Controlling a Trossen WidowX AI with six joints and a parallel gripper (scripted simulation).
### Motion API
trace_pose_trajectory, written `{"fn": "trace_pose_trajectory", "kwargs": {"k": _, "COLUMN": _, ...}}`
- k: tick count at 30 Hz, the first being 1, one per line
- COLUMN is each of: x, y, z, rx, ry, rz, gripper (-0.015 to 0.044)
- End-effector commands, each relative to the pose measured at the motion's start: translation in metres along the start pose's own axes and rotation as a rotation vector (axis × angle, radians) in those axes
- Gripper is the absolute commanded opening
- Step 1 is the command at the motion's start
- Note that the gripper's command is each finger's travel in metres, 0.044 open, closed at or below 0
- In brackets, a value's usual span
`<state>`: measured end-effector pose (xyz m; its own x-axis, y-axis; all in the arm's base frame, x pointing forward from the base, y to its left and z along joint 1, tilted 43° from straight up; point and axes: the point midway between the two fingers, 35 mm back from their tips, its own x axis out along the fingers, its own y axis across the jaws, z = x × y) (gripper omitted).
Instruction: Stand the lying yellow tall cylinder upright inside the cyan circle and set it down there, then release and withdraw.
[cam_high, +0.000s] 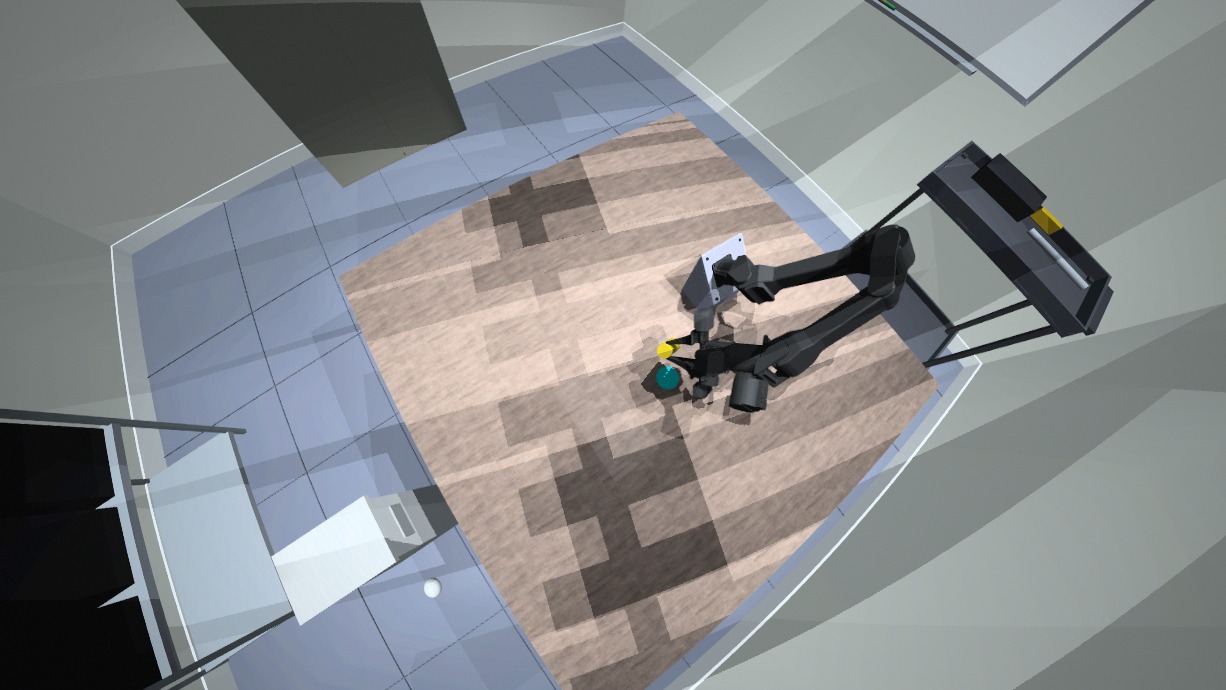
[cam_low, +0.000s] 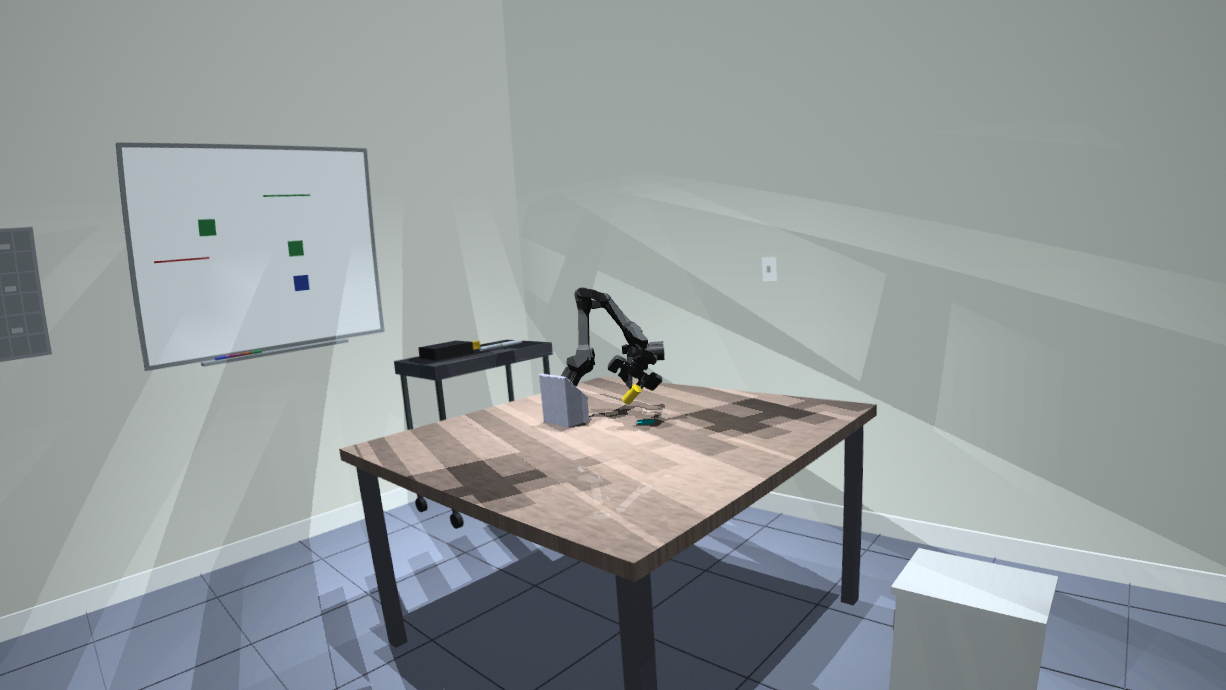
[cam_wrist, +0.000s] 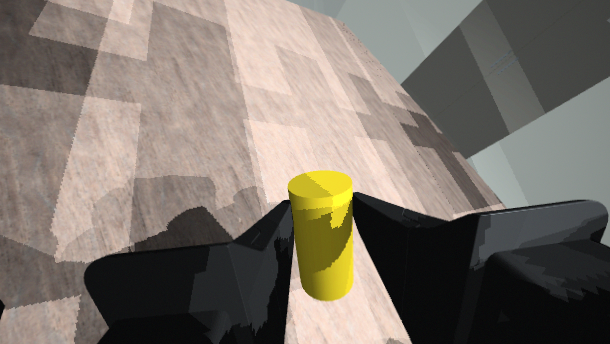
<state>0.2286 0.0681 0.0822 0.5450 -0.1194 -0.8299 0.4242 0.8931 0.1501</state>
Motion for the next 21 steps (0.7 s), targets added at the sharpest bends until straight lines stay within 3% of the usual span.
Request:
{"fn": "trace_pose_trajectory", "kwargs": {"k": 1, "x": -0.0015, "y": -0.0002, "z": 0.0017, "rx": 0.017, "ry": -0.032, "rz": 0.003, "gripper": 0.0105}}
{"fn": "trace_pose_trajectory", "kwargs": {"k": 21, "x": -0.0075, "y": 0.0029, "z": 0.0048, "rx": 0.076, "ry": -0.159, "rz": 0.034, "gripper": 0.0105}}
